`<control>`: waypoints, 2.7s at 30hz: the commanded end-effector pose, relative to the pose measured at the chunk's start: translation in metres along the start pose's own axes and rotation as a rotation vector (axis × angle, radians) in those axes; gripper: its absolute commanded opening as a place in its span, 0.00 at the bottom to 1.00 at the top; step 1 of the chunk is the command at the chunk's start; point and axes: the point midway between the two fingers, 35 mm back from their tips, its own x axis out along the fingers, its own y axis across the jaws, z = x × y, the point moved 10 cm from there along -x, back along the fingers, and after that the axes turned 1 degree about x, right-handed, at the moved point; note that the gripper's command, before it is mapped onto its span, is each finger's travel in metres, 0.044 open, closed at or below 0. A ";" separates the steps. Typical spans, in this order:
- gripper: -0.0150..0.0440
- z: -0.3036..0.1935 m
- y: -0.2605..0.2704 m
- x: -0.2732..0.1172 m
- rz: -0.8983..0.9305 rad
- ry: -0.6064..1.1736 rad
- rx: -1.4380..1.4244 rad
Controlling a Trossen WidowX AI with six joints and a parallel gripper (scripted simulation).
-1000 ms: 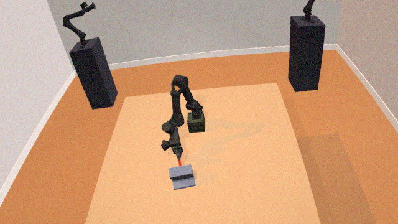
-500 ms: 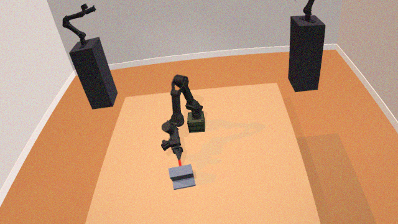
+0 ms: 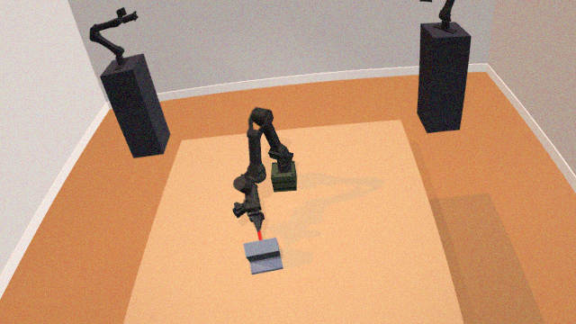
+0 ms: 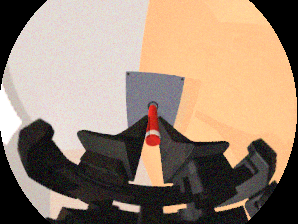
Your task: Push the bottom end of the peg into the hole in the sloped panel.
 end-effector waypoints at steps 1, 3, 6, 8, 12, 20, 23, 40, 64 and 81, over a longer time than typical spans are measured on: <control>0.25 0.001 0.002 0.002 0.005 0.002 -0.005; 0.25 0.001 0.002 0.003 0.005 0.002 -0.005; 0.25 0.001 0.001 0.004 0.005 0.002 -0.005; 0.25 0.001 0.001 0.004 0.005 0.002 -0.005; 0.25 0.001 0.002 0.005 0.005 0.002 -0.005; 0.25 0.002 0.002 0.006 0.005 0.002 -0.005; 0.25 0.002 0.001 0.007 0.005 0.002 -0.005; 0.25 0.002 0.002 0.011 0.005 0.002 -0.005; 0.25 0.001 0.000 0.019 0.006 0.002 -0.005; 0.25 0.001 -0.001 0.026 0.006 0.002 -0.005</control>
